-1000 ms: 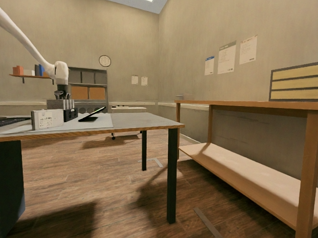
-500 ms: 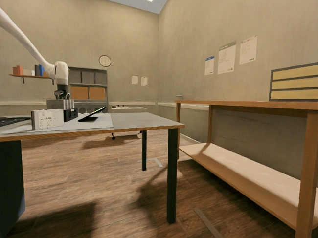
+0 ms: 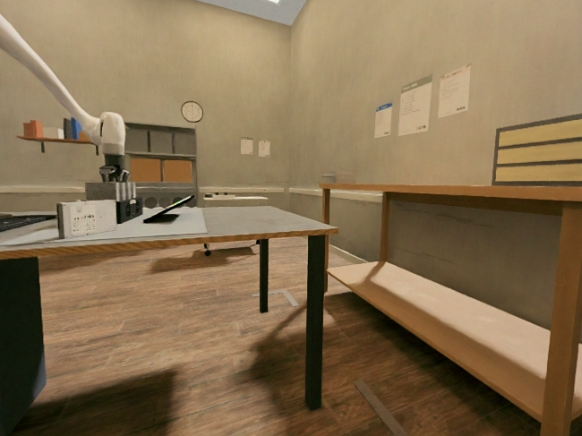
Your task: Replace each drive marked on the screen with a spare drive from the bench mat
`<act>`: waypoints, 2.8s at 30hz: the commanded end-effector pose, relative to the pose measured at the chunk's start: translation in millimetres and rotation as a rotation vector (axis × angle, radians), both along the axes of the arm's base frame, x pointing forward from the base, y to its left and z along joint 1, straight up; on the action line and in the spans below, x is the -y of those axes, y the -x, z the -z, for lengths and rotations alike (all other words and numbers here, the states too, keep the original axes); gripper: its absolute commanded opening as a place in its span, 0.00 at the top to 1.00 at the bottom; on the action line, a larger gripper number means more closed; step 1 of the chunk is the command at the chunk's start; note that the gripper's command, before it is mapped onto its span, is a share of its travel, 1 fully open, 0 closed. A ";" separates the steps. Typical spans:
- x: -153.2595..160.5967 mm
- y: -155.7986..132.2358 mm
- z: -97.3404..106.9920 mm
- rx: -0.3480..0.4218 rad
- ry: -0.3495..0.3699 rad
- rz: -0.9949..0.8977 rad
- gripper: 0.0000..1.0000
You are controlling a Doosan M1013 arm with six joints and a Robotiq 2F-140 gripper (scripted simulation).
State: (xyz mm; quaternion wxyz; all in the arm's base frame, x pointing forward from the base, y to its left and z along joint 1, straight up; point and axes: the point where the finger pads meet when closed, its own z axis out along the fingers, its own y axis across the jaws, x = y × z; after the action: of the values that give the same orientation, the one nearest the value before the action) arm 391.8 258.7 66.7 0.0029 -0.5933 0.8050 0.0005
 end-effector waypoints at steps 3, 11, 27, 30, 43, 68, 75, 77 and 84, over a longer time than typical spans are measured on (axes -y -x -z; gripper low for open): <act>-0.3 -0.3 -0.8 0.001 -0.001 0.000 0.90; -0.3 -0.3 -3.3 0.001 -0.001 0.000 0.90; -0.2 -0.3 -17.4 0.001 -0.001 0.000 0.90; -0.2 -0.2 -22.4 0.001 -0.001 0.000 0.90; -0.1 -0.1 -47.1 0.001 -0.001 0.000 0.90; 0.3 0.2 -112.4 0.001 -0.001 0.000 0.90; 0.4 0.3 -135.1 0.001 -0.001 0.000 0.90; 0.4 0.3 -141.4 0.001 -0.001 0.000 0.90; 0.5 0.4 -156.2 0.001 -0.001 0.000 0.90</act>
State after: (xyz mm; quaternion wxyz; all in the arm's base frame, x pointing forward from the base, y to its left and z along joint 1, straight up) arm 391.2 258.1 221.6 0.0032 -0.5933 0.8050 0.0004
